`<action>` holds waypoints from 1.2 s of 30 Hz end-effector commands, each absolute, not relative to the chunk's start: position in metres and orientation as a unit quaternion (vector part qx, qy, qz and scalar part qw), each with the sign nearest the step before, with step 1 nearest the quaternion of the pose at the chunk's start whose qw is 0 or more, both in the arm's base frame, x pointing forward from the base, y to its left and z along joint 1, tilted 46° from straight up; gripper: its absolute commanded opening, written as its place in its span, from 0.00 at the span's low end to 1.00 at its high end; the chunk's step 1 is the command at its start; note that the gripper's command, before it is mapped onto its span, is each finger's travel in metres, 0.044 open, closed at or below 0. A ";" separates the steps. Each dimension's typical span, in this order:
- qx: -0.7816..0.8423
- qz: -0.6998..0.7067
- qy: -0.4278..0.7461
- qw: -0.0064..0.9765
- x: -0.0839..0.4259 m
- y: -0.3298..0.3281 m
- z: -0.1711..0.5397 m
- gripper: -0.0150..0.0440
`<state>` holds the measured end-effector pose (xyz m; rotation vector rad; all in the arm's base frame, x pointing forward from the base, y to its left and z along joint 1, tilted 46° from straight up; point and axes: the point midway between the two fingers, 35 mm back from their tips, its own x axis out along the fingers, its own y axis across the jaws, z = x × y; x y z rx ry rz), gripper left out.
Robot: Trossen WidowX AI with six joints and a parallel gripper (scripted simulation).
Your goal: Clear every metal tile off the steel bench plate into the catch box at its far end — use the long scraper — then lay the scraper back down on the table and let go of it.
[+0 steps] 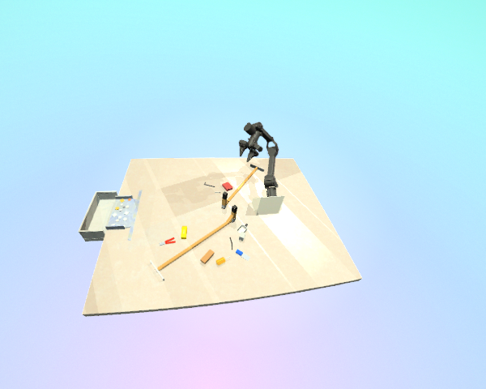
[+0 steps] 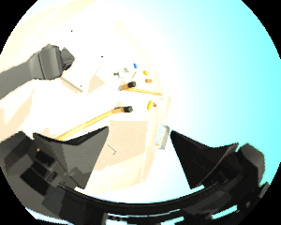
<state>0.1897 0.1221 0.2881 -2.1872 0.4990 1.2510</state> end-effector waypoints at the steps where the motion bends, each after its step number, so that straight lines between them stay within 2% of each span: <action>1: -0.828 0.482 0.167 0.234 0.187 0.135 0.281 1.00; 10: -0.842 0.501 0.130 0.153 0.179 0.158 0.270 1.00; 17: -0.843 0.502 0.127 0.147 0.178 0.160 0.268 1.00; 36: -0.825 0.414 0.168 0.346 0.193 0.216 0.238 1.00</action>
